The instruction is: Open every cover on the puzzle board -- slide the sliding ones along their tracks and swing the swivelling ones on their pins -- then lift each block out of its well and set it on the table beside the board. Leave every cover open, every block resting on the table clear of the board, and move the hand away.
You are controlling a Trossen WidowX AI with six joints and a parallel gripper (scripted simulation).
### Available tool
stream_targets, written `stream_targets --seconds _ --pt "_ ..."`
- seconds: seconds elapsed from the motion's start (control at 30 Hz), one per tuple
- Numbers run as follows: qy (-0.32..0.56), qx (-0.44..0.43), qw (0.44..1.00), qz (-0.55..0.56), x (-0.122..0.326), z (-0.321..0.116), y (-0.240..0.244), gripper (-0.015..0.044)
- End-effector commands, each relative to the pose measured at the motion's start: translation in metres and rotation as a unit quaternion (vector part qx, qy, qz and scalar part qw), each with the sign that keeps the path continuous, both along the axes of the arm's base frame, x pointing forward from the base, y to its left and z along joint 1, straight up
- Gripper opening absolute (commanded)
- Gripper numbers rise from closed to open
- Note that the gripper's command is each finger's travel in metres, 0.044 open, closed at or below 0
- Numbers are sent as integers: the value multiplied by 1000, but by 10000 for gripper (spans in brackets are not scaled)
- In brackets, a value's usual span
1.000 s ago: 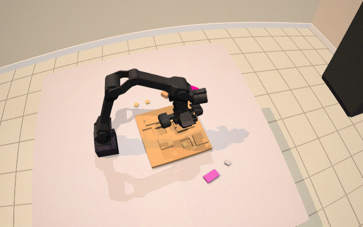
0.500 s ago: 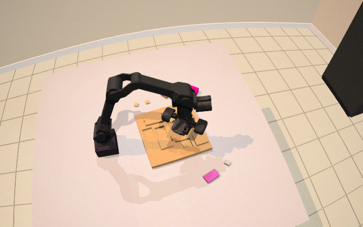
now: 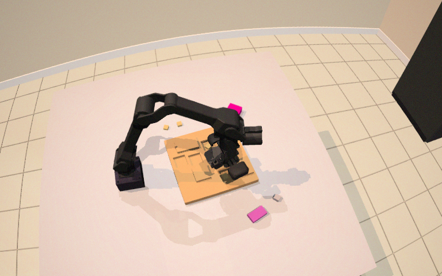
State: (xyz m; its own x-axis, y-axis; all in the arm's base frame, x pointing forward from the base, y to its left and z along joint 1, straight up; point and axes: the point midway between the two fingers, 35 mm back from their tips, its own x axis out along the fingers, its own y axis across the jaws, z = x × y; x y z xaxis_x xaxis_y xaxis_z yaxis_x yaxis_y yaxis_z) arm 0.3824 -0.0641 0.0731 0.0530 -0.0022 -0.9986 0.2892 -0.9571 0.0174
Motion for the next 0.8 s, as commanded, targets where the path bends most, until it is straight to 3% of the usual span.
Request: stream_targets --seconds 0.0,0.53,0.77 --pt "7 0 1000 -19 0 -4 -2 0" --pt "7 0 1000 -19 0 -53 -1 0" --pt "7 0 1000 -19 0 -55 -1 0"
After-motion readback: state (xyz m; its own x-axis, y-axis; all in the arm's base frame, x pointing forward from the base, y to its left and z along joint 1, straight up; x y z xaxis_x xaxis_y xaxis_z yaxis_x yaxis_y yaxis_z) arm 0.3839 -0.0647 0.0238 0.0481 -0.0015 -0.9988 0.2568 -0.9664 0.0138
